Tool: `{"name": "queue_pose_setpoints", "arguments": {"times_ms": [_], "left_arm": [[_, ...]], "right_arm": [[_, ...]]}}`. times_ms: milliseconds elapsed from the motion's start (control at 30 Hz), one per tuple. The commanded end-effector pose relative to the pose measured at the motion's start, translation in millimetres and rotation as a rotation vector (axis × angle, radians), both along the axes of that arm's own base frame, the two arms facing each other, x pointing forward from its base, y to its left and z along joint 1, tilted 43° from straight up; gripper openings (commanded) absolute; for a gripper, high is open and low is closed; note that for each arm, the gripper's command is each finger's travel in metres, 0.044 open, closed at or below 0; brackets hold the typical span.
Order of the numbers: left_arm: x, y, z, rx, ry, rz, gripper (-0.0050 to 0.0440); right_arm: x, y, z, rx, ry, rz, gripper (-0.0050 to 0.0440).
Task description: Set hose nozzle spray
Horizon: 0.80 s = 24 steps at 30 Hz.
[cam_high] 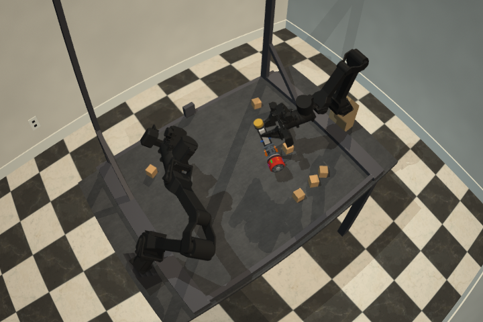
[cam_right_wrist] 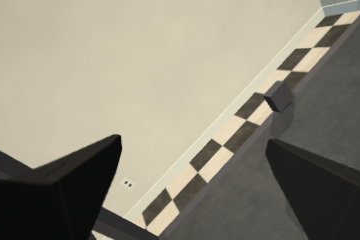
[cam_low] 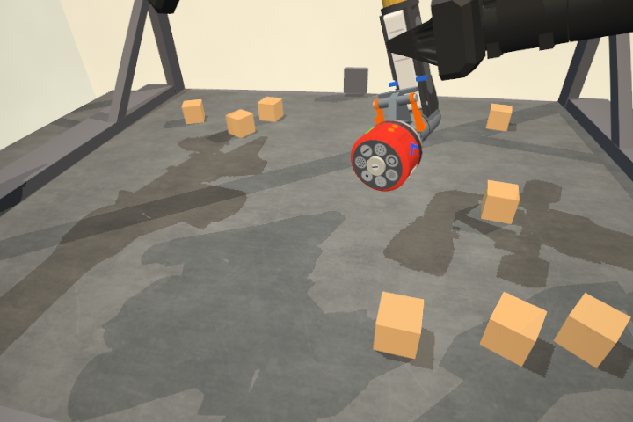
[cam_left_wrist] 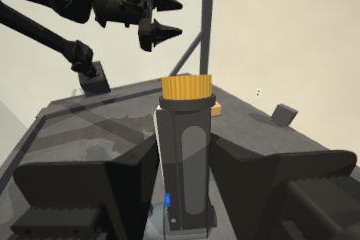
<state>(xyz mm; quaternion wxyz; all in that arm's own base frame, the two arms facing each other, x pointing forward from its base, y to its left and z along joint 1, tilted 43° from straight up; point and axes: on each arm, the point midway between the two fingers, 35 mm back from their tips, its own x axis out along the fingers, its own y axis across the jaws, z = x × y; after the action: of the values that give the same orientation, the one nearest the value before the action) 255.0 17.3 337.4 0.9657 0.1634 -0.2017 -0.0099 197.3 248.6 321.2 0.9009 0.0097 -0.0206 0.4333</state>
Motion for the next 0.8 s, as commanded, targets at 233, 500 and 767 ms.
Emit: {"name": "queue_pose_setpoints", "arguments": {"times_ms": [233, 500, 767], "left_arm": [[-16, 12, 58, -0.060, -0.100, 0.073, 0.0170], [-20, 20, 75, -0.102, -0.118, 0.110, 0.0170], [-21, 23, 84, -0.124, -0.111, 0.127, 0.0170]], "right_arm": [[-1, -1, 7, 0.014, -0.012, -0.001, 0.0414], [-1, -1, 7, 0.014, -0.012, -0.001, 0.0414], [-1, -1, 7, 0.014, -0.012, -0.001, 0.0414]]}}
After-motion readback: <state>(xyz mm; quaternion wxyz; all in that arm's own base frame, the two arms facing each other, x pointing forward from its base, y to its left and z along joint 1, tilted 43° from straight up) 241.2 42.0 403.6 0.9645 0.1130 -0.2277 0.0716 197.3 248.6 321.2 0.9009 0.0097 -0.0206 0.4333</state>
